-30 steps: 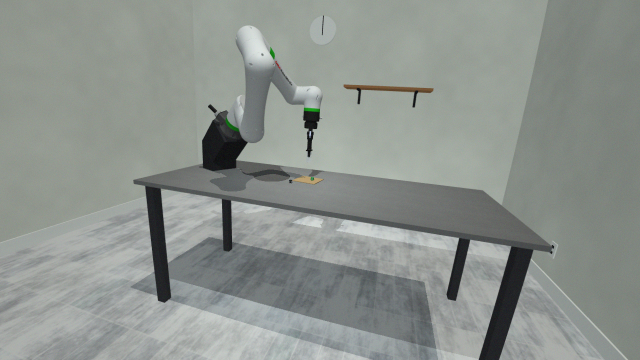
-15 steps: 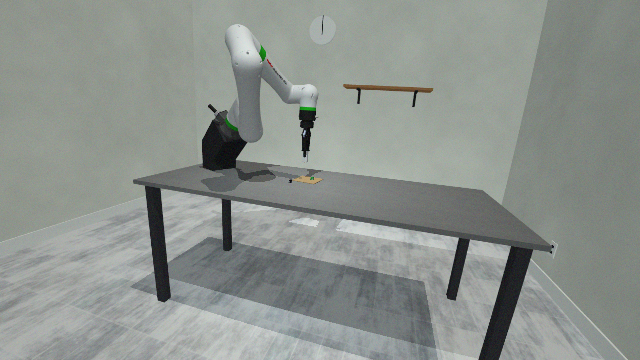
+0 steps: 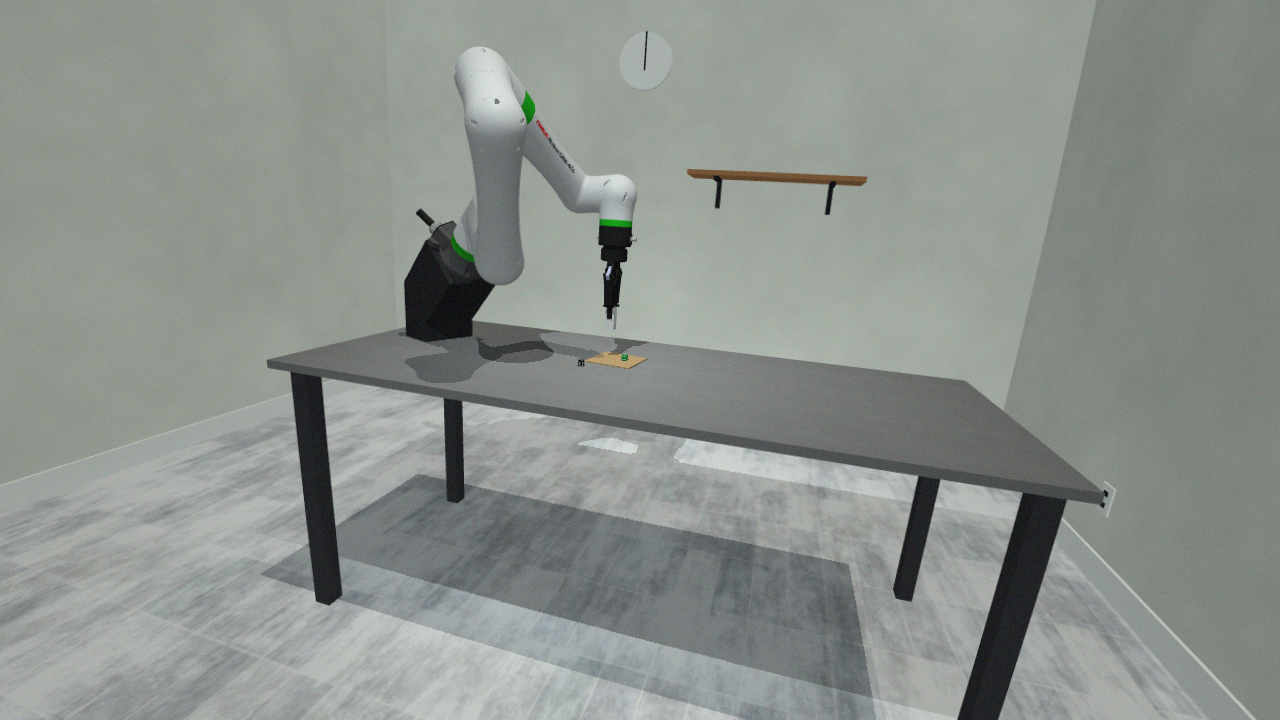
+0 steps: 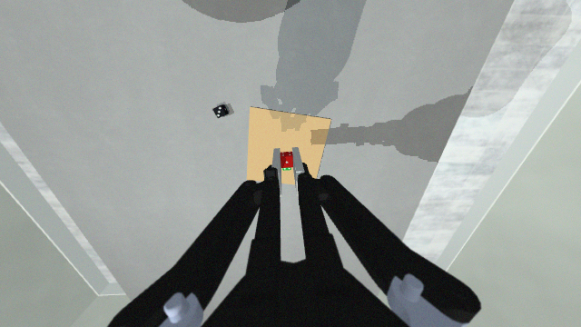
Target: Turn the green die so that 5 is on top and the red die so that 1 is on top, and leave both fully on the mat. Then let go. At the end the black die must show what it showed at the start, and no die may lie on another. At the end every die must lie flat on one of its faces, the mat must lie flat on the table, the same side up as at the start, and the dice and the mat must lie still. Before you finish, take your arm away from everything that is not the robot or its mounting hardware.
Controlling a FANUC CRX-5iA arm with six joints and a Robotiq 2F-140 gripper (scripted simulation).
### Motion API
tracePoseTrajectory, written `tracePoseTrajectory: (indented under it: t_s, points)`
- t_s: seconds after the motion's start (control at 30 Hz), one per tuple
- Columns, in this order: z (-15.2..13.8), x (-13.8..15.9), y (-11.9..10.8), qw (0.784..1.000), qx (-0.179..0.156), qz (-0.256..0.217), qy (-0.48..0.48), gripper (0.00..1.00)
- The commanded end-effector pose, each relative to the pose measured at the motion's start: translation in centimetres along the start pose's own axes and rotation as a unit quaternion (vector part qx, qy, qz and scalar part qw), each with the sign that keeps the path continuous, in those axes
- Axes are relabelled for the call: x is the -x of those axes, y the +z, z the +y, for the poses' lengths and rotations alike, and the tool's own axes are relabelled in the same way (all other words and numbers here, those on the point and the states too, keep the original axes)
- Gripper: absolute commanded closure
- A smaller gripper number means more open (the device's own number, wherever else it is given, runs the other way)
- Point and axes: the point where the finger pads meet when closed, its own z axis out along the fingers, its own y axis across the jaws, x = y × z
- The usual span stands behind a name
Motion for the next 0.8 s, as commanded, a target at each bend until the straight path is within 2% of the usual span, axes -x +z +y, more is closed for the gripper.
tracePoseTrajectory:
  t_s: [0.0, 0.37, 0.77]
  points:
    - [0.0, 0.1, 1.5, 1.000, 0.000, 0.000, 0.000, 0.93]
    - [0.0, 0.1, 6.6, 1.000, 0.000, 0.000, 0.000, 0.93]
    - [0.0, 0.1, 8.2, 1.000, 0.000, 0.000, 0.000, 0.93]
